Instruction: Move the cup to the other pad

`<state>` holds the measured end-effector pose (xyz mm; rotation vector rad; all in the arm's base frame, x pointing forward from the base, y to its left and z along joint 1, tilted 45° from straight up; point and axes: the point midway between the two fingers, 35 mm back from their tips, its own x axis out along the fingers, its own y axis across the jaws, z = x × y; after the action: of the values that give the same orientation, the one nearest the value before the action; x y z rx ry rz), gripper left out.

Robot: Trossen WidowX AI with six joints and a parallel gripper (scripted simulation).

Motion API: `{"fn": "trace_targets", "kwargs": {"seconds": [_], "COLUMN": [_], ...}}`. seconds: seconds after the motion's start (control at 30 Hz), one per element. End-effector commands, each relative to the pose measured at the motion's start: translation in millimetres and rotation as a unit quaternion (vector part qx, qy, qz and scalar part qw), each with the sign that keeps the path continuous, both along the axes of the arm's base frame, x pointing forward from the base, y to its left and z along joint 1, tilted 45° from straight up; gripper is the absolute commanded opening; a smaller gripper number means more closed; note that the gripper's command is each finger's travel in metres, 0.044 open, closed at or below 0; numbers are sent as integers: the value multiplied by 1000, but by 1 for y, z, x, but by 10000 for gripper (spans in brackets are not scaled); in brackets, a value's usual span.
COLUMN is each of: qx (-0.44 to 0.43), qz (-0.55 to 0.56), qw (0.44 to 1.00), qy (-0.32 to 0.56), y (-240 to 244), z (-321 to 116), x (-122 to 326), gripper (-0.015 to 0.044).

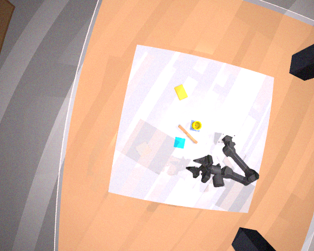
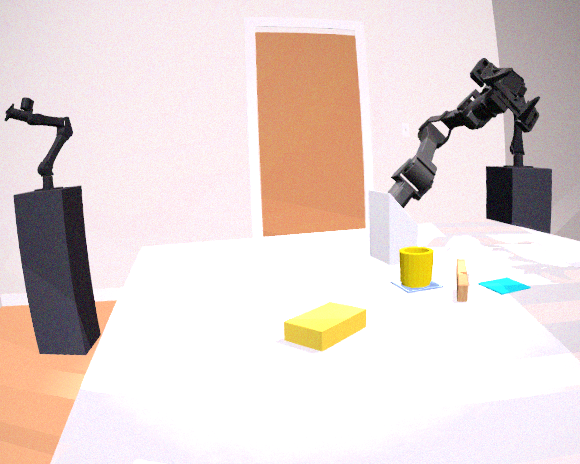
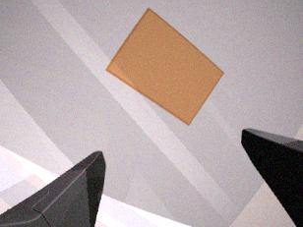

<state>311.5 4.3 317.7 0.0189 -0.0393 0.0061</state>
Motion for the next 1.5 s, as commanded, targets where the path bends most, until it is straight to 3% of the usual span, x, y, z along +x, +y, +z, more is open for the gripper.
{"fn": "trace_targets", "kwargs": {"seconds": [0.0, 0.1, 0.27, 0.57, 0.77, 0.97, 1.1, 1.47], "qx": [-7, -103, -258, -369, -365, -302, -270, -270], "qz": [0, 17, 101, 318, 488, 653, 698, 698], "qw": [1000, 990, 924, 772, 673, 600, 588, 587], "qy": [7, 99, 263, 408, 419, 349, 309, 309], "y": [0, -4, -13, -21, -16, -2, 2, 0], "z": [-3, -49, -142, -263, -320, -354, -362, -364], "x": [2, 22, 37, 9, -32, -81, -97, -98], "gripper": [374, 295, 167, 167, 167, 167, 167, 167]}}
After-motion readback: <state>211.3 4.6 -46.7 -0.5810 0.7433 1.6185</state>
